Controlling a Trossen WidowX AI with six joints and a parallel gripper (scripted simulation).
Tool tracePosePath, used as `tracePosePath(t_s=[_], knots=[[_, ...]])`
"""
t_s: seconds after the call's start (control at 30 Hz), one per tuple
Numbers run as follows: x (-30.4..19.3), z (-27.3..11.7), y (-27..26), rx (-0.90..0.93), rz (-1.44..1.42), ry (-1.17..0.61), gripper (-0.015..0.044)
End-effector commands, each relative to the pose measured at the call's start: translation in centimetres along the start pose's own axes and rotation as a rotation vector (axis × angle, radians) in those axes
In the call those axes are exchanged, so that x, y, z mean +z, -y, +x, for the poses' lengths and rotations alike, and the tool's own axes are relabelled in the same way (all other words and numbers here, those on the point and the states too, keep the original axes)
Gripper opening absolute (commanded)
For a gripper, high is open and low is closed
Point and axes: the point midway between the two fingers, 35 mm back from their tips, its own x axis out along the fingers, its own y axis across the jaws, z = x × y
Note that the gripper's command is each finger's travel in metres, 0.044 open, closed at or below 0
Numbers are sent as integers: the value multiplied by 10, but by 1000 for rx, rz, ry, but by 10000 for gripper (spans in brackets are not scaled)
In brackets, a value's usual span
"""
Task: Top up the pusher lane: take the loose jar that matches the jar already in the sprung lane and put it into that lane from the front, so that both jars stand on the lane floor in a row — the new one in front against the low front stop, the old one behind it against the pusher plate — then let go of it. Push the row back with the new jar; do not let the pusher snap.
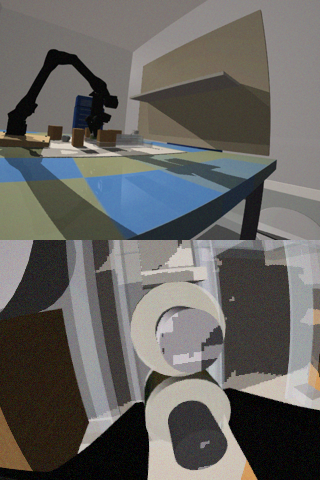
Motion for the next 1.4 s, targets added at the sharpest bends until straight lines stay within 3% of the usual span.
tracePosePath(t_s=[0.0,1.37], knots=[[3,2,0,2,4,12,0],[-3,4,0,2,4,12,0]])
